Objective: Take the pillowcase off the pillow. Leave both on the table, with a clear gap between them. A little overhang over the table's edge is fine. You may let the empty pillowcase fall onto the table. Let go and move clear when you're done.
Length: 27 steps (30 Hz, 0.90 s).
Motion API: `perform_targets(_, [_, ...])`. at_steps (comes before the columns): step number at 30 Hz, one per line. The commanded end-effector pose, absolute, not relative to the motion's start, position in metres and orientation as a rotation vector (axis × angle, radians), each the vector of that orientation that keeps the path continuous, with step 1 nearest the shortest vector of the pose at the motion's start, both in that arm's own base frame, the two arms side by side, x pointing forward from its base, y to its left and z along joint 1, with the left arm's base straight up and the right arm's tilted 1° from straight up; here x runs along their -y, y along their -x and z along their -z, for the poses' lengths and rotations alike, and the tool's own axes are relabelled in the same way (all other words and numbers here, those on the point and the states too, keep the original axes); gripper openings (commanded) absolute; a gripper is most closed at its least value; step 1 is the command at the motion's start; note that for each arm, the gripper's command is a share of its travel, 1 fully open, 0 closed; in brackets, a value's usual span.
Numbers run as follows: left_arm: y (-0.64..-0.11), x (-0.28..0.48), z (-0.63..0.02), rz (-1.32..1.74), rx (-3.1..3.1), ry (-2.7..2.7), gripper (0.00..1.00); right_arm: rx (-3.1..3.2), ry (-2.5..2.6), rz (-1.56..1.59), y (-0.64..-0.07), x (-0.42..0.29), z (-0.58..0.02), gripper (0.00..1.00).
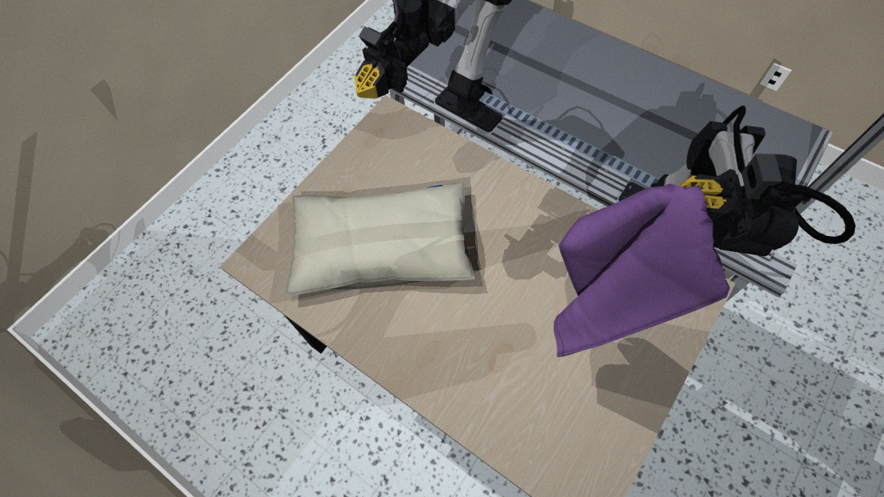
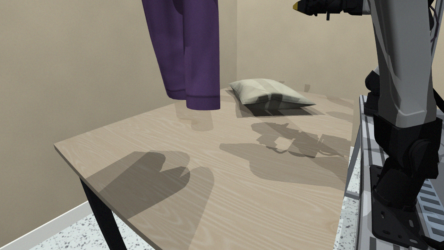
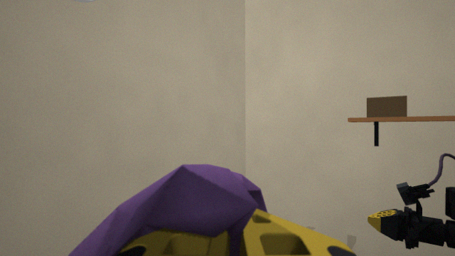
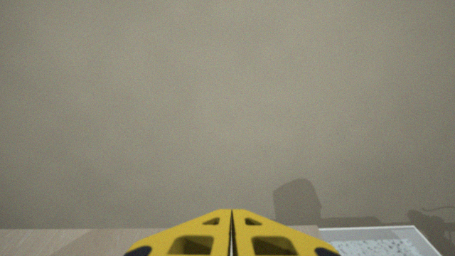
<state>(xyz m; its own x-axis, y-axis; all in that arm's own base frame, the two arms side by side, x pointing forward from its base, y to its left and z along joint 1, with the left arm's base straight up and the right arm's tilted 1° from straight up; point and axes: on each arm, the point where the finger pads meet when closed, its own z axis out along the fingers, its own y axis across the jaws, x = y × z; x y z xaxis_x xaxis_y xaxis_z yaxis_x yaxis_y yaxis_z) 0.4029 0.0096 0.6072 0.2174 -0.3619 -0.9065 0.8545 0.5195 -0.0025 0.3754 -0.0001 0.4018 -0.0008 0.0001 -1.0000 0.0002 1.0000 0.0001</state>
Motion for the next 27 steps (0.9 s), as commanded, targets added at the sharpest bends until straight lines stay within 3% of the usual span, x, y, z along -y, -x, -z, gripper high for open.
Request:
perform_targets(1, [-0.407, -0.012, -0.61, 0.902, -1.018, -0.572, 0.0, -1.59, 0.026, -0.01, -0.377, -0.006, -0.399, 0.03])
perform_targets(27, [-0.428, -0.074, -0.609, 0.776, -1.048, -0.49, 0.0, -1.59, 0.026, -0.01, -0.377, -0.006, -0.399, 0.03])
